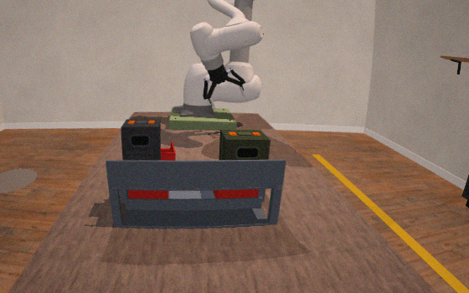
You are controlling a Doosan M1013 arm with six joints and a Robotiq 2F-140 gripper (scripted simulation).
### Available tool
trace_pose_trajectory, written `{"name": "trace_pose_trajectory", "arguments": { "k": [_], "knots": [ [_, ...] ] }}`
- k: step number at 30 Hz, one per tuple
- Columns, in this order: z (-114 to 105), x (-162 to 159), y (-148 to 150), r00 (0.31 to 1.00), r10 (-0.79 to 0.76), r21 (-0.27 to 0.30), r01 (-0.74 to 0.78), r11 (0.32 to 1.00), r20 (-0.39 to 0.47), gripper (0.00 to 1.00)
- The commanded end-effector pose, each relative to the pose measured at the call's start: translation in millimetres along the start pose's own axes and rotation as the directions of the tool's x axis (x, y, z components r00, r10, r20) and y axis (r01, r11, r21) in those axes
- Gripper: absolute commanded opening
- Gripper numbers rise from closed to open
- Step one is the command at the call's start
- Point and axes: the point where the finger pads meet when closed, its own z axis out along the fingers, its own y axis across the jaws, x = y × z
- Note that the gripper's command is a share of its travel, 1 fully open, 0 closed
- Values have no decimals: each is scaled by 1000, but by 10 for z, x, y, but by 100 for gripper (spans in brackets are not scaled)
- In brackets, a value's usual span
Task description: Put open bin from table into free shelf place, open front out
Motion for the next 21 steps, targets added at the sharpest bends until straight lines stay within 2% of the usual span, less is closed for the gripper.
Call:
{"name": "trace_pose_trajectory", "arguments": {
  "k": [1,9,21],
  "knots": [
    [0,0,0,1000,0,0,0,1000,0,100],
    [-50,64,11,1000,-3,-6,3,1000,-16,100],
    [-302,360,65,996,-18,-37,14,999,-92,100]
  ]
}}
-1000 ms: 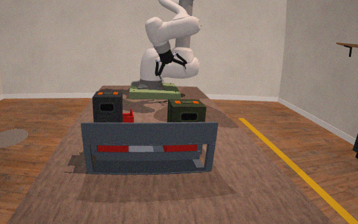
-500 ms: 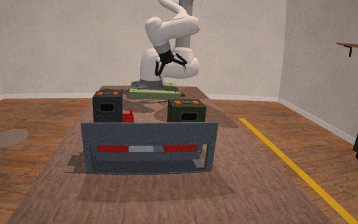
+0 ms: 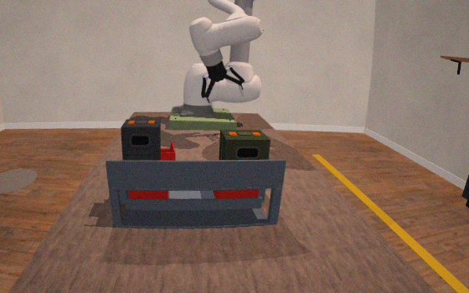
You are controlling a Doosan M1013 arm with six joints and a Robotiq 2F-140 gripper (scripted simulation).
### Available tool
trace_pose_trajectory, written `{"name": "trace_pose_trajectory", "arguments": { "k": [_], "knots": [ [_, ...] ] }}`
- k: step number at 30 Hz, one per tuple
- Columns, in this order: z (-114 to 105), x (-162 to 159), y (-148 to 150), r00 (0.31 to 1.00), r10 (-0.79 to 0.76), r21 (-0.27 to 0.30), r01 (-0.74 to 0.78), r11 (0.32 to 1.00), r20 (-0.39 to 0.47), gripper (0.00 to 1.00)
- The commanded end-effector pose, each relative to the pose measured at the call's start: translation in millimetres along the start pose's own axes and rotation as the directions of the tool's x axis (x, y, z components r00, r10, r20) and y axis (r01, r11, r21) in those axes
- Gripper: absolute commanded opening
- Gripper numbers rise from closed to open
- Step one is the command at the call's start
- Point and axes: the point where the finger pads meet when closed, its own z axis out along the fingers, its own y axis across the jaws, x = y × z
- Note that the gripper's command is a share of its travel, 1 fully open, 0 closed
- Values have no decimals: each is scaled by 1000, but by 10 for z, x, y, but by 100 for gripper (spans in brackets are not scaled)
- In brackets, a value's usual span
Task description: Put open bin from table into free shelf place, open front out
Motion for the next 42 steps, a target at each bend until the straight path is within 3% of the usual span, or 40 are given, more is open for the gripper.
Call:
{"name": "trace_pose_trajectory", "arguments": {
  "k": [1,13,16,30,32,42],
  "knots": [
    [-79,104,21,1000,-5,-10,4,1000,-25,100],
    [-669,738,150,981,-37,-80,23,997,-188,100],
    [-733,796,162,978,-41,-87,24,996,-204,100],
    [-1842,1579,313,897,-105,-198,20,980,-430,100],
    [-1842,1579,313,897,-105,-198,20,980,-430,100],
    [-2764,1994,381,806,-160,-276,-4,961,-569,100]
  ]
}}
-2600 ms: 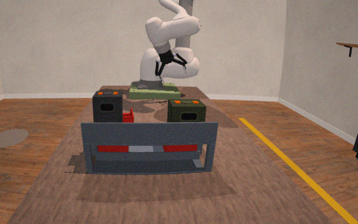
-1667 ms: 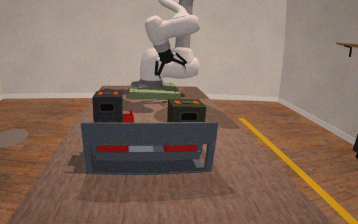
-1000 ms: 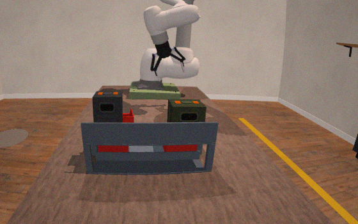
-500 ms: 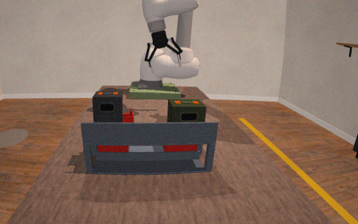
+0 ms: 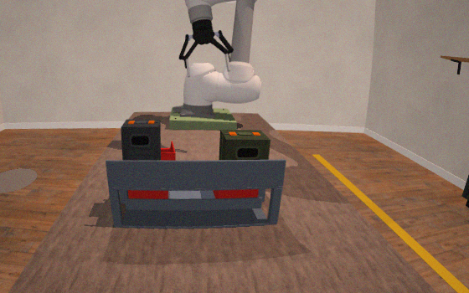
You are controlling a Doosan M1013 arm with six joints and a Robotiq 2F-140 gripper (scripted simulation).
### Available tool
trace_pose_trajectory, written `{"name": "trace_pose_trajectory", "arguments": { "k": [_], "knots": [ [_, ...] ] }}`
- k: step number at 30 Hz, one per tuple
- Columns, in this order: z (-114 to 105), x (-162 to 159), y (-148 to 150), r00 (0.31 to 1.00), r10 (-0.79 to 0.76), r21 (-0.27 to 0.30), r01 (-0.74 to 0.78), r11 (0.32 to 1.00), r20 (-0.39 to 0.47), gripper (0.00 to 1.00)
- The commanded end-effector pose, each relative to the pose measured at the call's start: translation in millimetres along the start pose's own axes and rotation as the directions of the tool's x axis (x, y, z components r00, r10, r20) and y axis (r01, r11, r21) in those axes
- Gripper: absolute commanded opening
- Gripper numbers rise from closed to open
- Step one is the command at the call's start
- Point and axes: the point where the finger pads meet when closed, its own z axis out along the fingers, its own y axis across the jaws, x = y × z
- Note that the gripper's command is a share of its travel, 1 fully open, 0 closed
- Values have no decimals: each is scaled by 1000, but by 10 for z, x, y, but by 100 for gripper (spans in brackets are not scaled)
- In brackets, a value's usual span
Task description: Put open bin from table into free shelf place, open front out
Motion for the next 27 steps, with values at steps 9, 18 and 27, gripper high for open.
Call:
{"name": "trace_pose_trajectory", "arguments": {
  "k": [9,18,27],
  "knots": [
    [-484,655,245,990,-22,-70,12,997,-141,100],
    [-927,1115,418,969,-45,-126,14,992,-245,100],
    [-1172,1333,500,954,-58,-155,12,988,-295,100]
  ]
}}
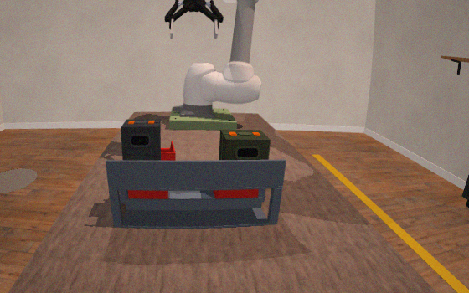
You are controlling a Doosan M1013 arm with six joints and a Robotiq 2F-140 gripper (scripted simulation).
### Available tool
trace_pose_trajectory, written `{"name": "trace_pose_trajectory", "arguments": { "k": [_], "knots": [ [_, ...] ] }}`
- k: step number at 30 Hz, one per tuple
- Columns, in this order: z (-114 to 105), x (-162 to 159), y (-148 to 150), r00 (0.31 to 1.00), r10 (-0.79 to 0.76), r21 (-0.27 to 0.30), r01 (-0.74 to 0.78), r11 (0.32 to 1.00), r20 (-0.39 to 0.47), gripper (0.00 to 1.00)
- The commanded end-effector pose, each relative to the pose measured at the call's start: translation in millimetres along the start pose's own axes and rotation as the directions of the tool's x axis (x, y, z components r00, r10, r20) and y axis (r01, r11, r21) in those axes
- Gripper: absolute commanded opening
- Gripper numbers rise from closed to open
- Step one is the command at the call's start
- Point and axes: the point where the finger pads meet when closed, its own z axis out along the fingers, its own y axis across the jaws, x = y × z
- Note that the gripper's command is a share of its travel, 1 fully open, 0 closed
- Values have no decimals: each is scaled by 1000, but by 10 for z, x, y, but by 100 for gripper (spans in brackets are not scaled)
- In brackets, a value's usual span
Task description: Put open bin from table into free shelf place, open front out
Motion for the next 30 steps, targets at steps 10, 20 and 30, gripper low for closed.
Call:
{"name": "trace_pose_trajectory", "arguments": {
  "k": [10,20,30],
  "knots": [
    [-112,182,80,999,-5,-19,4,1000,-36,100],
    [-112,182,80,999,-5,-19,4,1000,-36,100],
    [-112,182,80,999,-5,-19,4,1000,-36,100]
  ]
}}
